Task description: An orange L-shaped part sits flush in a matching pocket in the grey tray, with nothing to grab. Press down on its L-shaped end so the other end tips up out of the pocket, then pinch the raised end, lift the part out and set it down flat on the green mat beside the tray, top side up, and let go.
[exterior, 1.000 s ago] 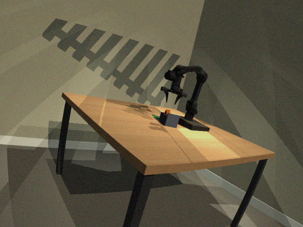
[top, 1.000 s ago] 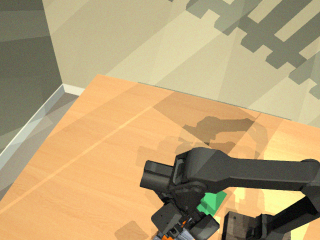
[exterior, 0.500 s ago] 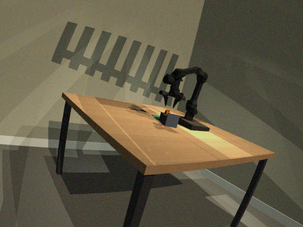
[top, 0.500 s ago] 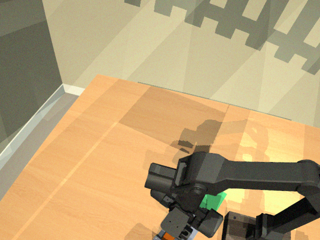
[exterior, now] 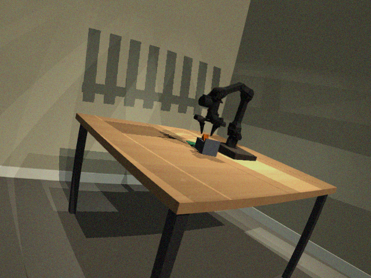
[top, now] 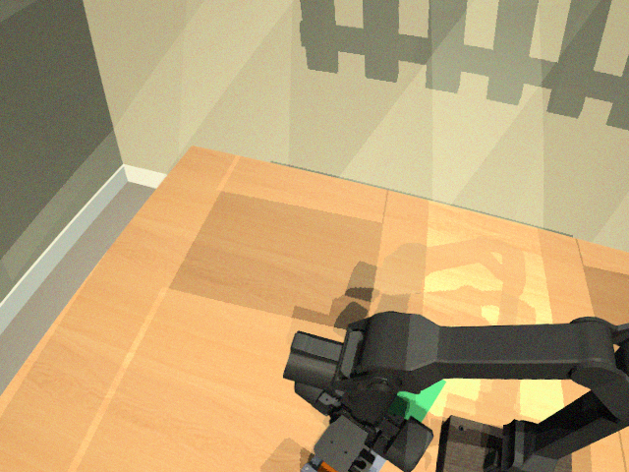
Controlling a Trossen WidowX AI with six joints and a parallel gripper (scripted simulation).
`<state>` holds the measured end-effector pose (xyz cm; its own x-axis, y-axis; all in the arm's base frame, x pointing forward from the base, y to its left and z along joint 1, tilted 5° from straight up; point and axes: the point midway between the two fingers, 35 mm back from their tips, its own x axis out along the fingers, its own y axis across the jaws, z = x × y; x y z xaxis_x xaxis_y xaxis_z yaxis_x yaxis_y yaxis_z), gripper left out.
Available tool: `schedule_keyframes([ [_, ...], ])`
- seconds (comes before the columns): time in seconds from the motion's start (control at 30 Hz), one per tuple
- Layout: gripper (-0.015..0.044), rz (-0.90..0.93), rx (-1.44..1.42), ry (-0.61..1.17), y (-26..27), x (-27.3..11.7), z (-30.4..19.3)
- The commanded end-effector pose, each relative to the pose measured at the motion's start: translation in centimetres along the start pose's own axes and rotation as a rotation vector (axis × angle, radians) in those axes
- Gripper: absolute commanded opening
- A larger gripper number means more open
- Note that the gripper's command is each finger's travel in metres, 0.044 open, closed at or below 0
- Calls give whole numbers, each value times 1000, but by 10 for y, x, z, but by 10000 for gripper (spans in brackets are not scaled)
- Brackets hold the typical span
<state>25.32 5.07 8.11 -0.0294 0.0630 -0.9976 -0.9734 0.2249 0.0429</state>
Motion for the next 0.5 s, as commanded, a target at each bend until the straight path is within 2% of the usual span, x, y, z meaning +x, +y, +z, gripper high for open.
schedule_keyframes([
  [0.0, 280, 7, 1, 6, 1, 8, -1],
  [0.47, 280, 7, 1, 6, 2, 31, -2],
])
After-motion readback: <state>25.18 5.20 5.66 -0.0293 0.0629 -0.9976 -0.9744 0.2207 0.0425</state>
